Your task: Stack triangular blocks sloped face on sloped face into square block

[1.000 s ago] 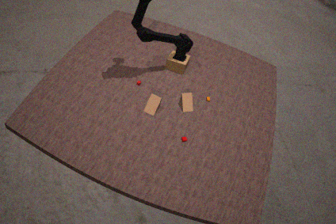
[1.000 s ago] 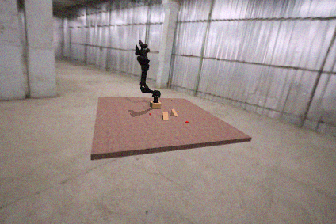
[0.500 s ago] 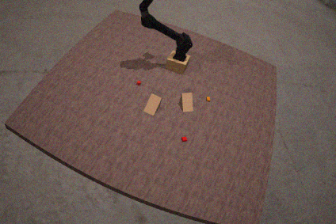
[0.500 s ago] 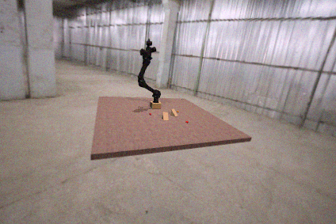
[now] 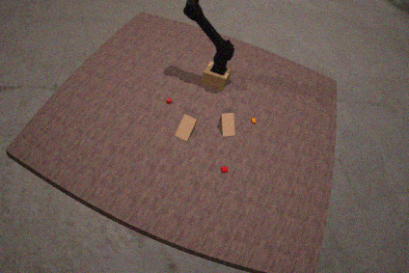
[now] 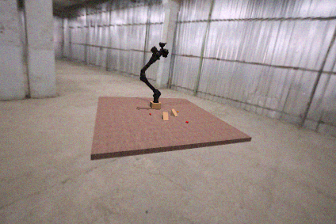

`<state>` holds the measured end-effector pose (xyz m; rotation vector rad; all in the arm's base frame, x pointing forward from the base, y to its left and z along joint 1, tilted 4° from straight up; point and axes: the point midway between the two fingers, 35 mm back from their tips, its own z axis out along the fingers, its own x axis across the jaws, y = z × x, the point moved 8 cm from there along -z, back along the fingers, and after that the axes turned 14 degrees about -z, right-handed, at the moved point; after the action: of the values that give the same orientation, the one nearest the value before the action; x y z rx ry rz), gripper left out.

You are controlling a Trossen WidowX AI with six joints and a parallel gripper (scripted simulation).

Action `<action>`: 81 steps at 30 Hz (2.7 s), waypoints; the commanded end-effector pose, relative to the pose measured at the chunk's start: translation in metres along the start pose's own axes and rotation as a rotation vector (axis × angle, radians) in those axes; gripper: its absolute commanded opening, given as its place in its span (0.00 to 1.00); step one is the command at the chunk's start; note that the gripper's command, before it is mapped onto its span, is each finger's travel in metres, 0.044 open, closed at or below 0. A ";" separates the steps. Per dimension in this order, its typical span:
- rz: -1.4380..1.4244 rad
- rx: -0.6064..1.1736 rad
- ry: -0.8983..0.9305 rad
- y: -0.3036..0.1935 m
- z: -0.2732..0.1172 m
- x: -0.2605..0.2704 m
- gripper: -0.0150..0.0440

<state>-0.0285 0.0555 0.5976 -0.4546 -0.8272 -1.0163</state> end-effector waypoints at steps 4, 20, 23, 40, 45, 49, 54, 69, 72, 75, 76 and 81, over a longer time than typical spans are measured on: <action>-0.262 -0.246 -0.271 0.059 0.034 -0.064 1.00; -0.622 -0.663 -0.994 0.230 -0.011 -0.167 1.00; -0.644 -0.711 -1.134 0.259 -0.035 -0.179 1.00; -0.445 -0.861 -1.804 0.356 -0.210 -0.210 1.00; -0.327 -0.809 -2.003 0.365 -0.274 -0.213 1.00; -0.185 -0.721 -2.149 0.364 -0.331 -0.214 1.00; 0.028 -0.520 -2.264 0.351 -0.400 -0.219 1.00; 0.235 -0.298 -2.275 0.329 -0.462 -0.224 1.00; 0.235 -0.298 -2.275 0.329 -0.463 -0.226 1.00; 0.235 -0.299 -2.276 0.329 -0.467 -0.229 1.00; 0.235 -0.300 -2.276 0.329 -0.468 -0.230 1.00; 0.235 -0.300 -2.276 0.328 -0.473 -0.236 1.00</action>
<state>0.3816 0.0227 0.1375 -2.0178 -2.4456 0.0683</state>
